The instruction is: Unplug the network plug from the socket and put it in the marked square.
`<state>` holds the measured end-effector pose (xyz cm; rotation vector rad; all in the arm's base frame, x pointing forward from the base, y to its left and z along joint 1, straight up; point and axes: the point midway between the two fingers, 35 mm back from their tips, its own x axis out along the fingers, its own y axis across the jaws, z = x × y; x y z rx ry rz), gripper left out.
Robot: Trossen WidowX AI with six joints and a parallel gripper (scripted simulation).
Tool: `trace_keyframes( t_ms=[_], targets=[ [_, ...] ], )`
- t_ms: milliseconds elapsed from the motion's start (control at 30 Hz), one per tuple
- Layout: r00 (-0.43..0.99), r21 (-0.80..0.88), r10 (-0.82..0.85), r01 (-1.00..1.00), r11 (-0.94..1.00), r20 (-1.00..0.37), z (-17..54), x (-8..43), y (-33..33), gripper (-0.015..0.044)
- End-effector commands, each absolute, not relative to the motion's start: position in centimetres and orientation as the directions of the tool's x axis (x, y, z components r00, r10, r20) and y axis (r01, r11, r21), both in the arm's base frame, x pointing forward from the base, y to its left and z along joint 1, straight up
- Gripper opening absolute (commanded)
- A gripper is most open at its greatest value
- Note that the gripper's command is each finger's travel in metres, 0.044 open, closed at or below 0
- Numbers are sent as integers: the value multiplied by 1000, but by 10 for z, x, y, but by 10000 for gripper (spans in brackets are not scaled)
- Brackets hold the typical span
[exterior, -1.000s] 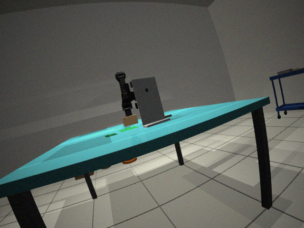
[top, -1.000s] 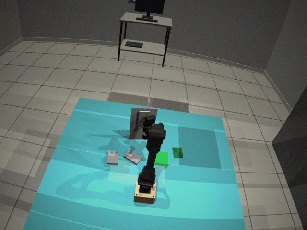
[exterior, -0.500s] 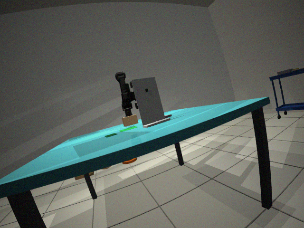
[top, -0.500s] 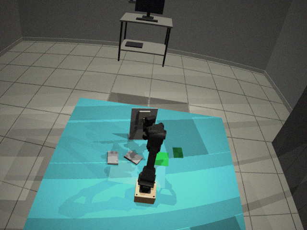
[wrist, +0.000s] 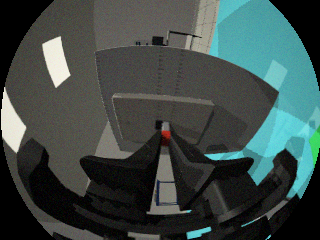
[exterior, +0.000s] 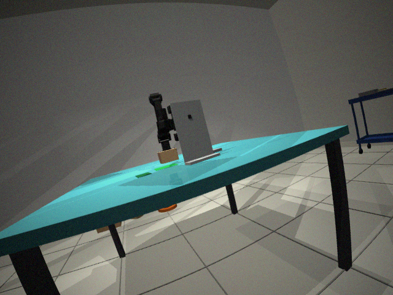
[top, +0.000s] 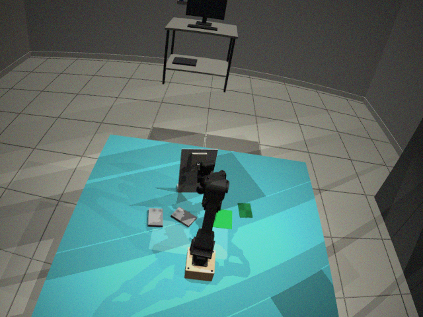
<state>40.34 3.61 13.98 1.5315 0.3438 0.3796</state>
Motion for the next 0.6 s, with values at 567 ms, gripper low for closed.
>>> trace_keyframes(
  t_ms=[567],
  targets=[
    [895, 1000, 446, -21, 1, 18, 139, 389, 32, 0]
  ],
)
